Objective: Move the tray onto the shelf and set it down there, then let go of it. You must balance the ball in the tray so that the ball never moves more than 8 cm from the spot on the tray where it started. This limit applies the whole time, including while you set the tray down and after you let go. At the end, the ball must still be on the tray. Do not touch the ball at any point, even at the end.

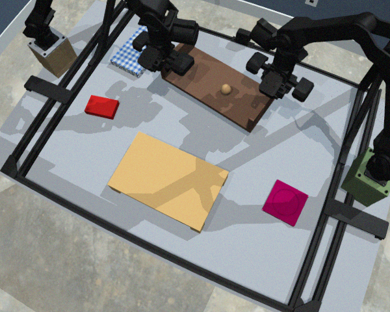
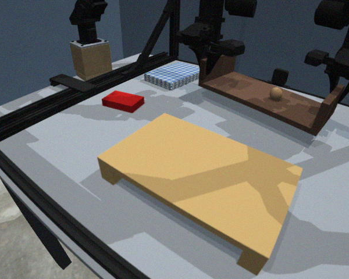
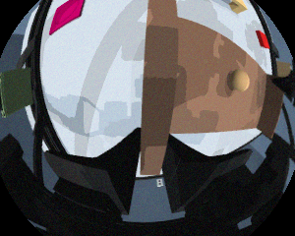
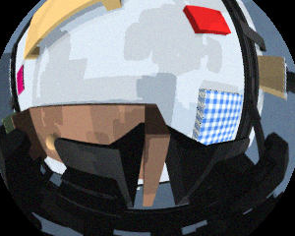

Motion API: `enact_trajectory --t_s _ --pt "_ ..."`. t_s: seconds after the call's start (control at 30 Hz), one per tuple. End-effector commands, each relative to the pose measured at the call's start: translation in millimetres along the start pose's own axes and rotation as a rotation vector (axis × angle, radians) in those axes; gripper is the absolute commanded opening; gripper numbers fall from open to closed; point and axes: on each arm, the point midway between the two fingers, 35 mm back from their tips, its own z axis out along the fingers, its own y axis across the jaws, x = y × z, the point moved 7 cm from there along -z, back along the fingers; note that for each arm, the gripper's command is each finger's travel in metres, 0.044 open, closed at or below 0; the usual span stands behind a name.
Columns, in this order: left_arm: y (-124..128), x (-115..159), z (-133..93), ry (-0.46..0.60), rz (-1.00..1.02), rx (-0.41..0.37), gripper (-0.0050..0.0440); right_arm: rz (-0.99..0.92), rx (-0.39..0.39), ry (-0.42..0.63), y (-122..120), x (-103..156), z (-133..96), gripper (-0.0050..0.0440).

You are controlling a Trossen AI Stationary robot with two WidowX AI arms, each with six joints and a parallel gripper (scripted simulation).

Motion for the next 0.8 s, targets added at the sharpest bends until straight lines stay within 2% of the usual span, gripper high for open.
enact_trajectory --t_s 0.0,0.77 --pt "0.0 0.1 -6.7 0.003 0.001 0.004 0.0020 0.000 -0.001 0.007 -0.6 0.2 -8.0 0.0020" --pt "0.0 0.1 -13.9 0.003 0.001 0.004 0.0020 0.000 -0.001 0.007 -0.6 0.2 -13.0 0.0020"
